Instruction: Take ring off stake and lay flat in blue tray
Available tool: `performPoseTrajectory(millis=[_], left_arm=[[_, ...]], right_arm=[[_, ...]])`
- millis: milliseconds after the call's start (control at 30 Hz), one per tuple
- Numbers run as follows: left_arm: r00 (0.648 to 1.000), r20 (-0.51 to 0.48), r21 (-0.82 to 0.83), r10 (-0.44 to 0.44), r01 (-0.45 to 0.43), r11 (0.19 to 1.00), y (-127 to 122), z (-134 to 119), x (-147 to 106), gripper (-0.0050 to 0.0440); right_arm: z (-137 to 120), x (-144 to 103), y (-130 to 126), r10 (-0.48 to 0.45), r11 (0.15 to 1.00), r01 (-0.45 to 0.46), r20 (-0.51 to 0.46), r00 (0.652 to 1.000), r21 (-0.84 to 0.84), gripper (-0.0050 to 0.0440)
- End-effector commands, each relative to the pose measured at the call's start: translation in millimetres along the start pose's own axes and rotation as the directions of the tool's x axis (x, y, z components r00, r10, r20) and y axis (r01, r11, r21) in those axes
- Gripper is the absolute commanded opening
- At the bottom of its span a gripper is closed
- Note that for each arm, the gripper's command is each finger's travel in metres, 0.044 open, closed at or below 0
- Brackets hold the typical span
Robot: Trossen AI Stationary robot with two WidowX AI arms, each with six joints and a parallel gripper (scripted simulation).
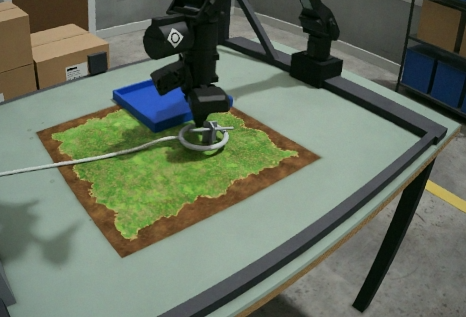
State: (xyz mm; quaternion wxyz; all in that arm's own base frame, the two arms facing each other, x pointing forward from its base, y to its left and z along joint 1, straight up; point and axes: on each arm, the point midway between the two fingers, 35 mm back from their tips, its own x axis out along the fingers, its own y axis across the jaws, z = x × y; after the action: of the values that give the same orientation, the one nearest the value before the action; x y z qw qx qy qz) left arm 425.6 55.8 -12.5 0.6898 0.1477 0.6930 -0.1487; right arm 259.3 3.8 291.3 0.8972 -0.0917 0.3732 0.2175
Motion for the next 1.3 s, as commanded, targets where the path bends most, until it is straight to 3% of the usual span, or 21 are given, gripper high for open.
performPoseTrajectory(millis=[0, 400, 633, 700, 1033, 1267], left_arm=[[0.999, 0.03, -0.004, 0.018, -0.018, 1.0, 5, 7, -12, -0.005], [0.998, 0.053, -0.004, 0.021, -0.02, 1.0, 4, 4, -18, -0.005], [0.981, 0.19, -0.005, 0.03, -0.03, 1.0, 4, -1, -20, -0.005], [0.981, 0.19, -0.005, 0.03, -0.03, 1.0, 4, -1, -20, -0.005], [0.928, 0.371, -0.012, 0.044, -0.043, 0.999, 4, -9, -23, -0.005], [0.909, 0.415, -0.016, 0.047, -0.044, 0.999, 4, -10, -24, -0.005]], right_arm=[[3, -4, 0, -0.007, 1.0, 0.007, 0.011, 1.0, -0.007, 0.044], [3, -4, 0, -0.007, 1.0, 0.007, 0.011, 1.0, -0.007, 0.044], [3, -4, 0, -0.007, 1.0, 0.007, 0.011, 1.0, -0.007, 0.044], [3, -4, 0, -0.007, 1.0, 0.007, 0.011, 1.0, -0.007, 0.044], [3, -4, 0, -0.007, 1.0, 0.007, 0.011, 1.0, -0.007, 0.044], [3, -4, 0, -0.007, 1.0, 0.007, 0.011, 1.0, -0.007, 0.044]])
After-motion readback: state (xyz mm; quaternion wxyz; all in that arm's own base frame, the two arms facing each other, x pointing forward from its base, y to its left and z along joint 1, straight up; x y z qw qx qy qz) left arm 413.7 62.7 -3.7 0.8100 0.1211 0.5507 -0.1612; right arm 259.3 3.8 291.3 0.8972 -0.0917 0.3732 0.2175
